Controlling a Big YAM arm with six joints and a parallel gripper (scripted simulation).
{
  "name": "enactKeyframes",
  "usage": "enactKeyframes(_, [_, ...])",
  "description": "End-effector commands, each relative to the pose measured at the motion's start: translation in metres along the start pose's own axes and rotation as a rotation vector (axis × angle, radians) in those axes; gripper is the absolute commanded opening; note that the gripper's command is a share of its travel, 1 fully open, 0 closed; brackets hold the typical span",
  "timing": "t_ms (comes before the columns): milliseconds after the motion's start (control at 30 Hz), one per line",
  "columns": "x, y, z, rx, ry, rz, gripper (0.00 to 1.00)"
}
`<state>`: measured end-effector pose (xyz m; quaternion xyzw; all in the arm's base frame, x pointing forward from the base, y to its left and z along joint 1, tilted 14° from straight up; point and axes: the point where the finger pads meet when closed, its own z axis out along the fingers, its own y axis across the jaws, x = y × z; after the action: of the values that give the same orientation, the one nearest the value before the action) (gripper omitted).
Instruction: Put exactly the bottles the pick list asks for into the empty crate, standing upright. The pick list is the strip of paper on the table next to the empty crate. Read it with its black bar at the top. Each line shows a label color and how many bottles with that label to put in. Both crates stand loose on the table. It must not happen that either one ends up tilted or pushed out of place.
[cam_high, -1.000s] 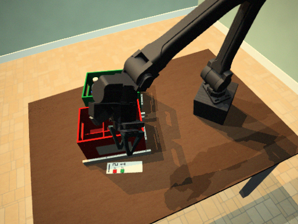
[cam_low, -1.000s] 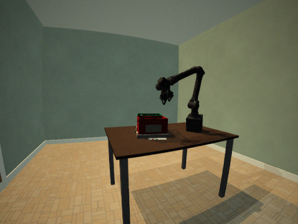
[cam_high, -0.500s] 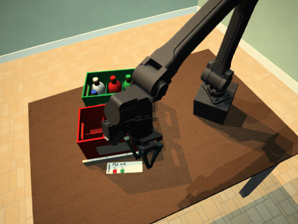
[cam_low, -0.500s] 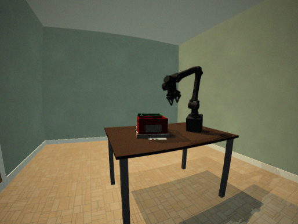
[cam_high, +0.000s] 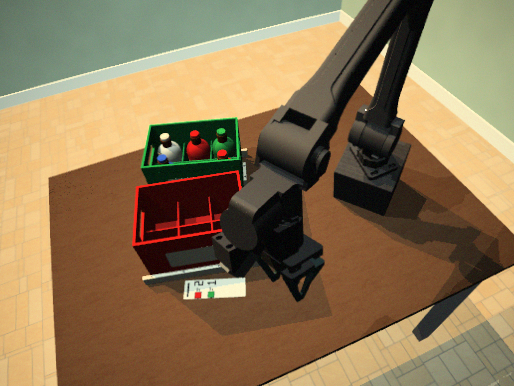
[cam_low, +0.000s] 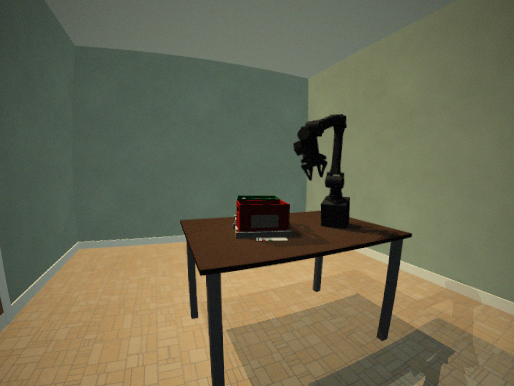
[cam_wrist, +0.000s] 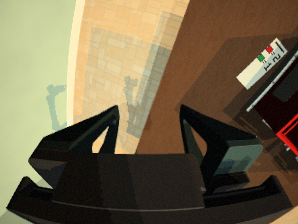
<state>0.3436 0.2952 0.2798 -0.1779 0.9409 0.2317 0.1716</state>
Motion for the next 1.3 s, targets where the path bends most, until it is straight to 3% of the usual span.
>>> enactKeyframes(0, [-0.016, 0.022, -0.016, 0.014, -0.001, -0.008, 0.61])
enactKeyframes(67, [-0.009, 0.029, -0.018, 0.044, 0.029, -0.021, 0.61])
enactKeyframes(133, [-0.003, 0.041, -0.036, 0.031, -0.004, -0.029, 0.61])
enactKeyframes(167, [0.013, 0.037, -0.026, 0.042, 0.027, -0.021, 0.61])
enactKeyframes(200, [0.005, 0.048, -0.038, 0.053, 0.016, -0.040, 0.61])
enactKeyframes(233, [0.010, 0.047, -0.023, 0.090, 0.068, -0.046, 0.61])
enactKeyframes(267, [0.013, 0.050, -0.024, 0.099, 0.076, -0.051, 0.61])
enactKeyframes(300, [0.017, 0.057, -0.042, 0.084, 0.044, -0.056, 0.61])
enactKeyframes(333, [0.021, 0.056, -0.028, 0.122, 0.093, -0.065, 0.61])
enactKeyframes(400, [0.029, 0.062, -0.031, 0.156, 0.119, -0.086, 0.61])
enactKeyframes(467, [0.035, 0.071, -0.051, 0.140, 0.087, -0.090, 0.61])
enactKeyframes(533, [0.035, 0.071, -0.051, 0.140, 0.087, -0.090, 0.61])
enactKeyframes(567, [0.040, 0.071, -0.037, 0.180, 0.134, -0.103, 0.61])
enactKeyframes(633, [0.047, 0.076, -0.042, 0.215, 0.156, -0.127, 0.61])
enactKeyframes(667, [0.051, 0.079, -0.050, 0.209, 0.145, -0.128, 0.61])
enactKeyframes(767, [0.062, 0.085, -0.052, 0.276, 0.188, -0.174, 0.61])
enactKeyframes(833, [0.068, 0.091, -0.073, 0.257, 0.158, -0.174, 0.61])
enactKeyframes(967, [0.063, 0.082, -0.064, 0.277, 0.172, -0.153, 0.61])
enactKeyframes(1267, [0.064, 0.081, -0.063, 0.273, 0.173, -0.157, 0.61])
